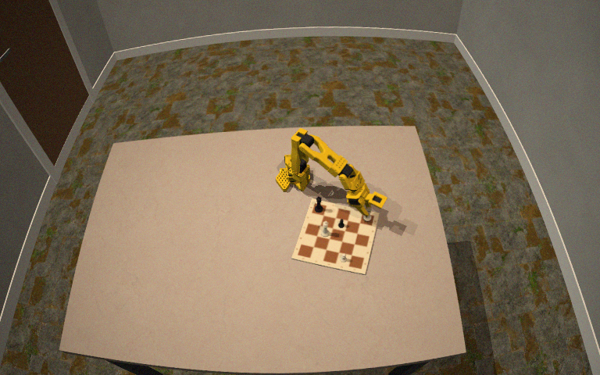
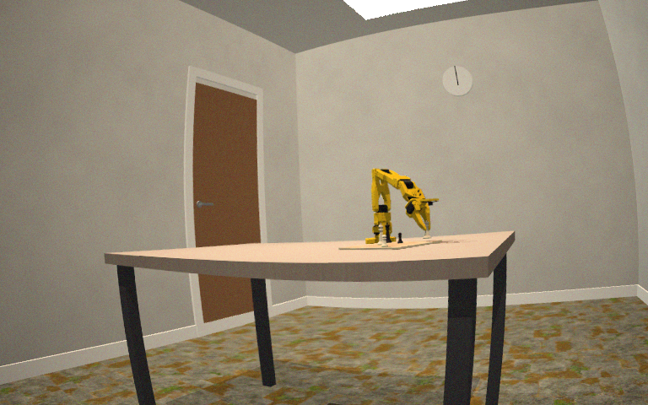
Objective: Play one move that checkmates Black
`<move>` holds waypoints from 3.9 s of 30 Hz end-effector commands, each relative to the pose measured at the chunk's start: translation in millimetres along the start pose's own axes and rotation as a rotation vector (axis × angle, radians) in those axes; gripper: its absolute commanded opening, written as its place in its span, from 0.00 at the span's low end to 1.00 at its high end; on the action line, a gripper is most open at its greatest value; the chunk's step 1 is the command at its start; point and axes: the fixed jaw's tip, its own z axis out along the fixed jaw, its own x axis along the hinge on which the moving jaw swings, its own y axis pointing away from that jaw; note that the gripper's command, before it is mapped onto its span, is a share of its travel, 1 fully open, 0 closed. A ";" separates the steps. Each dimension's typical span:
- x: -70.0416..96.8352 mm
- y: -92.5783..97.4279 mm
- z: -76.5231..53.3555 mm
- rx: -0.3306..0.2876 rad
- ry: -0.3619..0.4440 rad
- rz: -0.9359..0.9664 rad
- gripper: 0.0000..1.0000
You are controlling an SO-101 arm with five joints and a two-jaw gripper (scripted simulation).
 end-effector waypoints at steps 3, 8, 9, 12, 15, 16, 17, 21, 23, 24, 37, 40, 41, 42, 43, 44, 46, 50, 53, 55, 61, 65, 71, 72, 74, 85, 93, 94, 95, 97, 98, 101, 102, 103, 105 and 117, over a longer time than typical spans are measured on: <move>-0.3 2.1 -1.0 -0.005 0.004 -0.011 0.00; 0.0 2.1 -0.5 -0.005 0.004 -0.011 0.00; 0.2 2.1 -0.2 -0.005 0.004 -0.011 0.00; 0.9 2.1 1.1 -0.005 0.004 -0.011 0.00; 1.9 2.1 2.8 -0.005 0.004 -0.011 0.00; 2.2 2.1 3.3 -0.005 0.005 -0.011 0.00; 2.6 2.1 3.9 -0.005 0.005 -0.011 0.00; 3.2 2.1 4.9 -0.005 0.005 -0.011 0.00; 3.7 2.1 5.7 -0.005 0.005 -0.011 0.00; 3.8 2.1 5.9 -0.005 0.005 -0.011 0.00; 9.1 2.1 10.3 -0.005 0.005 -0.011 0.00; 11.4 2.1 12.0 -0.005 0.005 -0.011 0.00; 11.4 2.1 12.0 -0.005 0.005 -0.011 0.00; 11.4 2.1 12.0 -0.005 0.005 -0.011 0.00; 11.4 2.1 12.0 -0.005 0.005 -0.011 0.00; 11.4 2.1 12.0 -0.005 0.005 -0.011 0.00; 11.4 2.1 12.0 -0.005 0.005 -0.011 0.00; 11.4 2.1 12.0 -0.005 0.005 -0.011 0.01; 11.4 2.1 12.0 -0.005 0.005 -0.011 0.01; 11.4 2.1 12.0 -0.005 0.005 -0.011 0.03; 11.4 2.1 12.0 -0.005 0.005 -0.011 0.08; 11.4 2.1 12.0 -0.005 0.005 -0.011 0.11; 11.4 2.1 12.0 -0.005 0.005 -0.011 0.12; 11.4 2.1 12.0 -0.005 0.005 -0.011 0.12; 11.4 2.1 12.0 -0.005 0.005 -0.011 0.12; 11.5 6.9 11.9 -0.014 0.005 -0.011 0.12; 11.5 7.1 11.6 -0.015 0.005 -0.010 0.12; 11.5 7.0 11.2 -0.015 0.005 -0.010 0.12; 11.5 6.9 10.8 -0.014 0.005 -0.010 0.12; 11.6 6.7 10.1 -0.014 0.005 -0.009 0.12; 11.6 6.7 9.9 -0.014 0.005 -0.009 0.12; 11.6 6.6 9.8 -0.014 0.005 -0.009 0.12; 11.6 6.6 9.8 -0.014 0.005 -0.009 0.12; 11.6 6.6 9.8 -0.014 0.005 -0.009 0.12; 11.6 6.6 9.8 -0.014 0.005 -0.009 0.12; 10.5 5.9 7.4 -0.012 0.005 -0.006 0.12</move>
